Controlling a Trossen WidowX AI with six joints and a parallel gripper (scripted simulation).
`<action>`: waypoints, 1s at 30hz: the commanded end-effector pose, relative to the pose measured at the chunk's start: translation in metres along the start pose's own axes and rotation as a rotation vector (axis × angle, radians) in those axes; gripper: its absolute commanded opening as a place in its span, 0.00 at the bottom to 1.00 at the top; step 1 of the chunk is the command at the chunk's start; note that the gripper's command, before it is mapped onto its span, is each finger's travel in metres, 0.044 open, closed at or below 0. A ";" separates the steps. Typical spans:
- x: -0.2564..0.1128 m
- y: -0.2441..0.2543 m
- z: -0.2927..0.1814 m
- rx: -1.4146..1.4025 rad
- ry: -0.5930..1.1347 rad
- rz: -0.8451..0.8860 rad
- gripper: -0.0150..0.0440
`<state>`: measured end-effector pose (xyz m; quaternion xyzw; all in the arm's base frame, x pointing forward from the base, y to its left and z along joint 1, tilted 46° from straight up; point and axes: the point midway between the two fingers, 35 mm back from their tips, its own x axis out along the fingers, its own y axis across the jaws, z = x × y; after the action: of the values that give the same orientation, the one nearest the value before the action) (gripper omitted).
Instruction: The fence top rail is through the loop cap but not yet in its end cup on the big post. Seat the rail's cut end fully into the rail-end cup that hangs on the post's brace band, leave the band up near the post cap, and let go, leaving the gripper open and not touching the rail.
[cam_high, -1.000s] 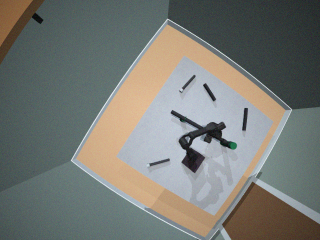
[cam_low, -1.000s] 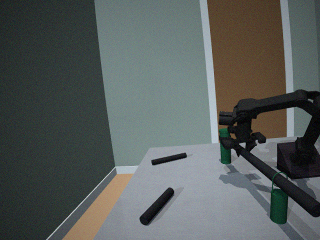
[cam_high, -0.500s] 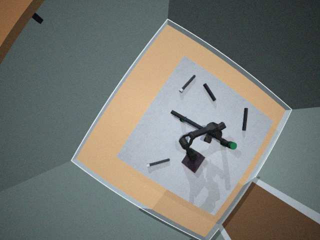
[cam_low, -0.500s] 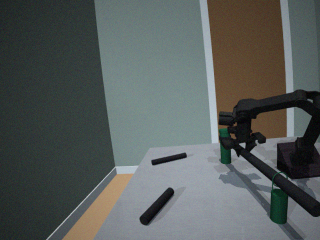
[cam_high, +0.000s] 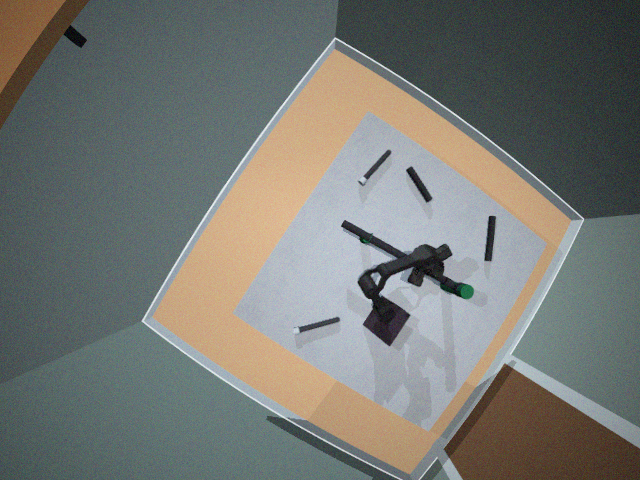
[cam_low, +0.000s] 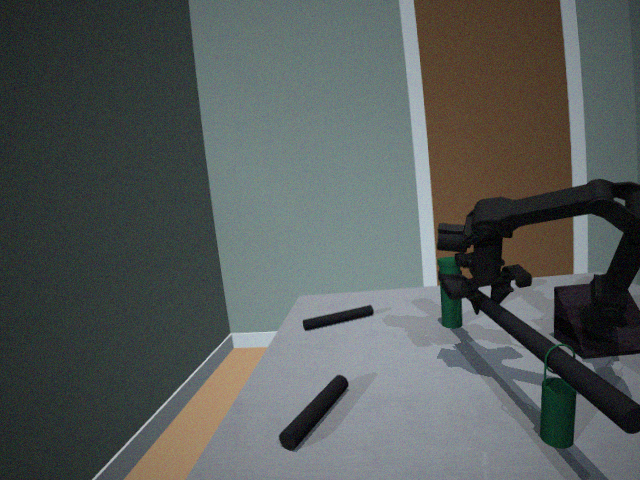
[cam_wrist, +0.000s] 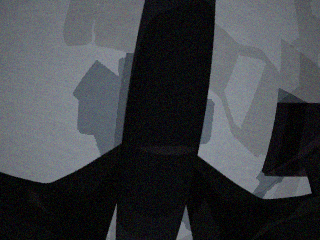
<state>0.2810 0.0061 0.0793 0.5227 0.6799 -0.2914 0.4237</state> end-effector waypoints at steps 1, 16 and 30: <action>0.000 0.000 0.001 0.001 -0.001 0.001 0.25; -0.005 0.000 0.013 0.001 -0.002 0.001 0.25; -0.005 0.004 0.014 0.001 -0.002 0.001 0.25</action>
<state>0.2809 0.0066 0.0767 0.5189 0.6945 -0.2844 0.4095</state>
